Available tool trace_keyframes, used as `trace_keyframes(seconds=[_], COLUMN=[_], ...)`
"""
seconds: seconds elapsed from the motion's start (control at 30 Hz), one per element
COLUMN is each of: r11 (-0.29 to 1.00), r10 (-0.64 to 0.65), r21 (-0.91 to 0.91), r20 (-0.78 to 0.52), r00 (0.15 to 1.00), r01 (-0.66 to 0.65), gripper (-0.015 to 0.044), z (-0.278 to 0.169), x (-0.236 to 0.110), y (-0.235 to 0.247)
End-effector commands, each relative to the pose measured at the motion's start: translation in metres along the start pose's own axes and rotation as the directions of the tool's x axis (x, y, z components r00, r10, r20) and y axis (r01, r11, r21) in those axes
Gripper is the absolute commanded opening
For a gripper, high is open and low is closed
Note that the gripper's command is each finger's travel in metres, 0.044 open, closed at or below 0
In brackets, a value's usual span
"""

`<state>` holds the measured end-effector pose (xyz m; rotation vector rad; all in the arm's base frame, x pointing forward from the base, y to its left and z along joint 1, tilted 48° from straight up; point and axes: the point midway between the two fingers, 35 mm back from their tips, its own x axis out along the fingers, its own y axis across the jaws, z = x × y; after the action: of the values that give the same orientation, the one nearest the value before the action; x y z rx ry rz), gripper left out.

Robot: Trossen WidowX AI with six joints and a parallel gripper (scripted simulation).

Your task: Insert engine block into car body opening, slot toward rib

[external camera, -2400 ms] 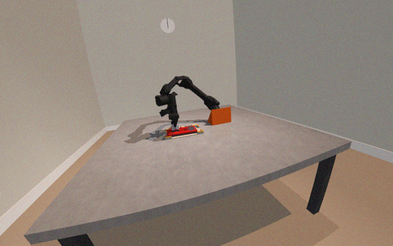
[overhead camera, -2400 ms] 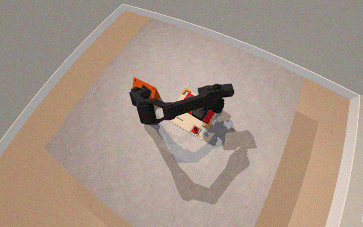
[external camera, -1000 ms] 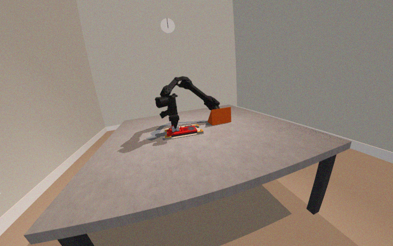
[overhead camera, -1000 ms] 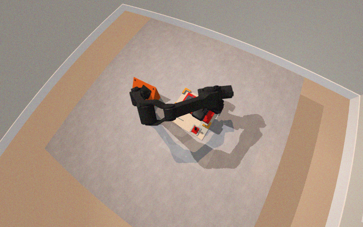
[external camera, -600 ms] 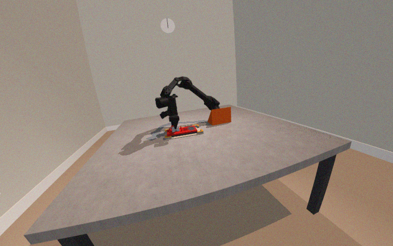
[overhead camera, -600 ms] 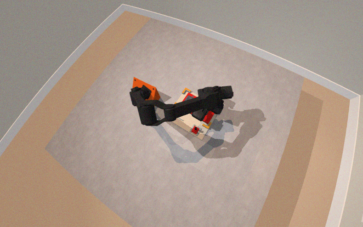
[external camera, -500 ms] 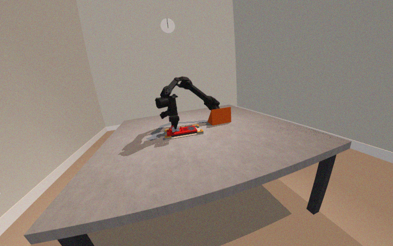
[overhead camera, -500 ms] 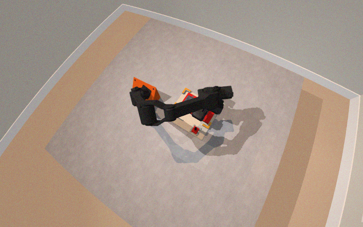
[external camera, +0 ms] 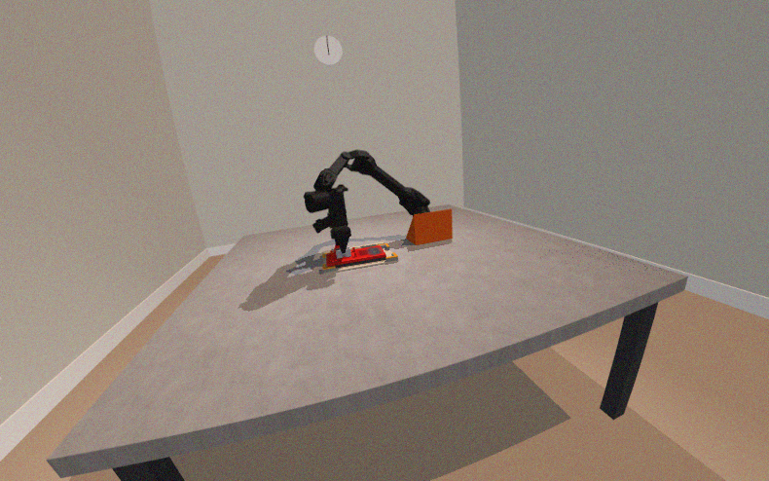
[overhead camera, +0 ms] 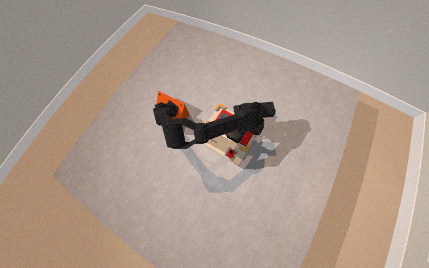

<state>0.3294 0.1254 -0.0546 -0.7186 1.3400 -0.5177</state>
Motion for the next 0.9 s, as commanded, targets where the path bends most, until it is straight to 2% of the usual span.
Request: trace_keyframes(seconds=[0.0, 0.87], r11=[1.0, 1.0], r10=[-0.006, -0.005], r21=[-0.005, 0.002], r20=[0.0, 0.0], r00=[1.0, 1.0], r01=[0.006, 0.005], gripper=[0.016, 0.016], z=[-0.0009, -0.0006], x=[0.0023, -0.0072], y=[-0.0004, -0.0004])
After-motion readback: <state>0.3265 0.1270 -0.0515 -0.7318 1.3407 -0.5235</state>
